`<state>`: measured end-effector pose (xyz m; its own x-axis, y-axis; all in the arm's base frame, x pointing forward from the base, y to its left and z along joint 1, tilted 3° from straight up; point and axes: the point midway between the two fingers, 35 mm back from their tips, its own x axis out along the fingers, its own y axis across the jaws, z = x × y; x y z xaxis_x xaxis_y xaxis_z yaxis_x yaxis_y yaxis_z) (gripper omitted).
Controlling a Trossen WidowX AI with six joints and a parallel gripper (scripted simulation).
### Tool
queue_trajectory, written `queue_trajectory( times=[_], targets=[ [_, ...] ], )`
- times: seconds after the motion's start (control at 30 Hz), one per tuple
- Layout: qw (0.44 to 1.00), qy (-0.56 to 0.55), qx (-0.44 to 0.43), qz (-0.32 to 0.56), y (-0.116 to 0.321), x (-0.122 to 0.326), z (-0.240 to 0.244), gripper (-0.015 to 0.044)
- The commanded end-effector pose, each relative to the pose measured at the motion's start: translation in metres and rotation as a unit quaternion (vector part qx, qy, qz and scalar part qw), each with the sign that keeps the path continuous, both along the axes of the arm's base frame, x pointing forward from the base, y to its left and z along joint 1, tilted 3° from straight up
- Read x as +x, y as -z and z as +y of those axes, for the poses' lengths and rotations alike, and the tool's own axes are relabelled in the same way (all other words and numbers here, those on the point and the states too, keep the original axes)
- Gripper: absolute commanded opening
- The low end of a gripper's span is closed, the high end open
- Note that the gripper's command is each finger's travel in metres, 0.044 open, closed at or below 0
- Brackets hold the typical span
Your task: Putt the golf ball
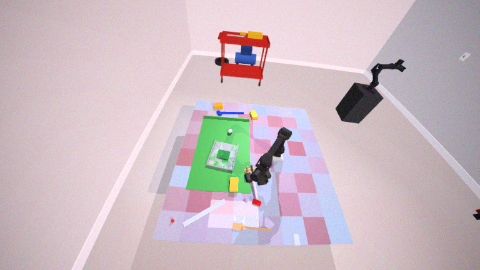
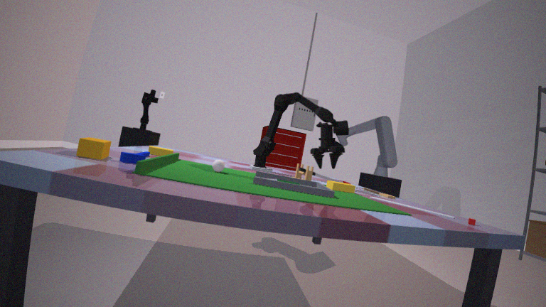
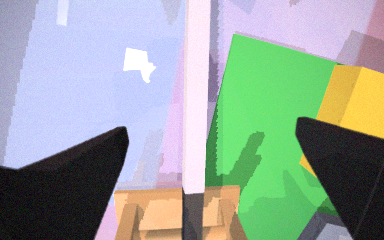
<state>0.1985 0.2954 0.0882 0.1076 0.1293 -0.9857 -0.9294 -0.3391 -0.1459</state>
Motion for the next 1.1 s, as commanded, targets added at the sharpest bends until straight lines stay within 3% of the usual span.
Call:
queue_trajectory(
  times=[0.0, 1.07],
  targets=[
    [0.997, 0.051, -0.021, 0.06, -0.005, 0.008, -0.037, 0.044],
    [0.996, 0.055, -0.022, 0.064, 0.053, 0.012, -0.042, 0.044]
  ],
)
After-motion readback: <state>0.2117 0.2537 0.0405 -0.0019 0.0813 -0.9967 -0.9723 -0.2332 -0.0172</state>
